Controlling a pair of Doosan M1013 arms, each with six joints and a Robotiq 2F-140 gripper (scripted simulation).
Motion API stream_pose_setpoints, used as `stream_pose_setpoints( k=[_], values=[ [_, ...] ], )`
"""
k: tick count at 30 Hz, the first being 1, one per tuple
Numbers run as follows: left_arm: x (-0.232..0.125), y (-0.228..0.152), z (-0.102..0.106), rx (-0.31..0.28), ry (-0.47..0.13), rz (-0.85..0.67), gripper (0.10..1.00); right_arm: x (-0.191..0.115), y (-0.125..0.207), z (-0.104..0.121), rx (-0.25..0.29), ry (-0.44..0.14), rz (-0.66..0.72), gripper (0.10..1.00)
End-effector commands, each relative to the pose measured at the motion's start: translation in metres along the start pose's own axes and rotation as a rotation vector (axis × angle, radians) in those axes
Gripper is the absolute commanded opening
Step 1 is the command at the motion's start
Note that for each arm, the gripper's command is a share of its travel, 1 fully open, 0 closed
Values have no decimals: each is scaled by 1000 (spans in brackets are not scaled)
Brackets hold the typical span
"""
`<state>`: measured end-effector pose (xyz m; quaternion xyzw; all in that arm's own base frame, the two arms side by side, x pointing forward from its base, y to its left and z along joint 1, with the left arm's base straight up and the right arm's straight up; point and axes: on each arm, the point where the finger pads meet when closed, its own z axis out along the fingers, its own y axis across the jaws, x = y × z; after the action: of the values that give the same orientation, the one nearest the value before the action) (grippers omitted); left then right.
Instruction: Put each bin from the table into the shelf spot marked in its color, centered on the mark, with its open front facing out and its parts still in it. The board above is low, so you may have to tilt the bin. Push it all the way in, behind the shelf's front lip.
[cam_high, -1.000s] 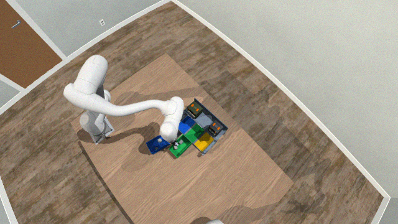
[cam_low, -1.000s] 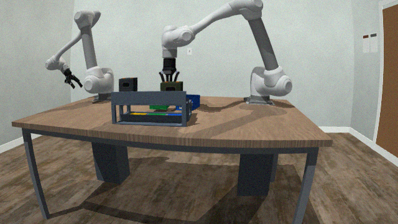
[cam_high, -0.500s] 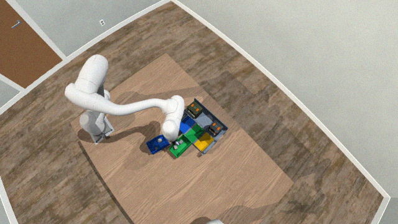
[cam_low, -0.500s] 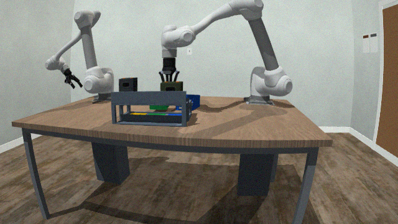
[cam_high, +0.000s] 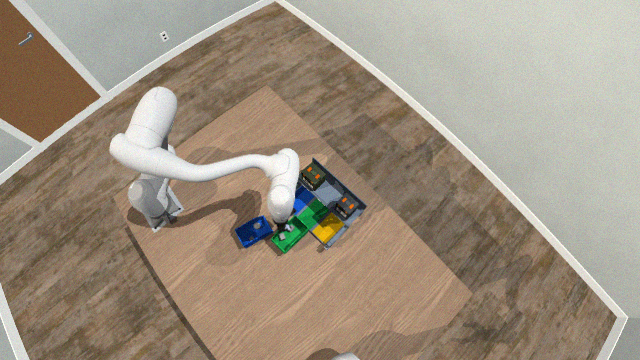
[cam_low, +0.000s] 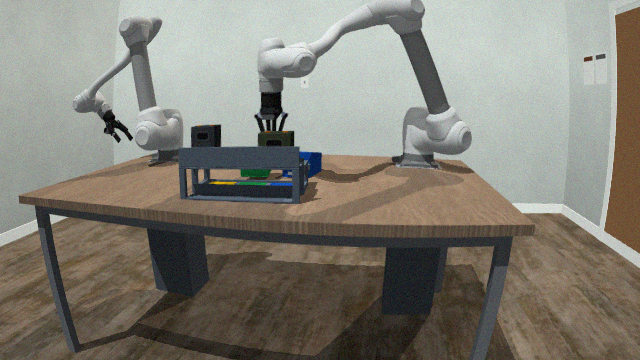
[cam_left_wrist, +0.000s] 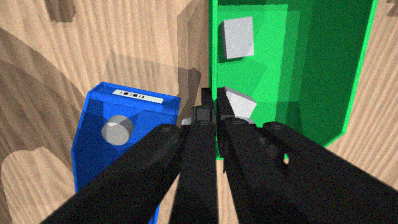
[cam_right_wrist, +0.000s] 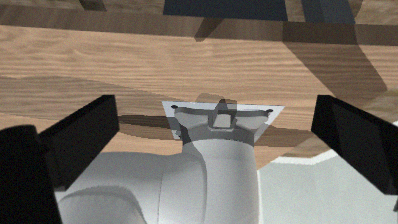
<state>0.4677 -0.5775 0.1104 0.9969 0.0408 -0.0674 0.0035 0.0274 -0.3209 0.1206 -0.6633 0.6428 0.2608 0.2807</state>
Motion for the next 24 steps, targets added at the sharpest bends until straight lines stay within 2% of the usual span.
stream_pose_setpoints(
  k=[1,24],
  values=[
    [1,0,-2,-1,-11,0,99,0,0,0,0,1,0,1000],
    [1,0,-3,-1,-27,0,99,0,0,0,0,1,0,1000]
  ],
)
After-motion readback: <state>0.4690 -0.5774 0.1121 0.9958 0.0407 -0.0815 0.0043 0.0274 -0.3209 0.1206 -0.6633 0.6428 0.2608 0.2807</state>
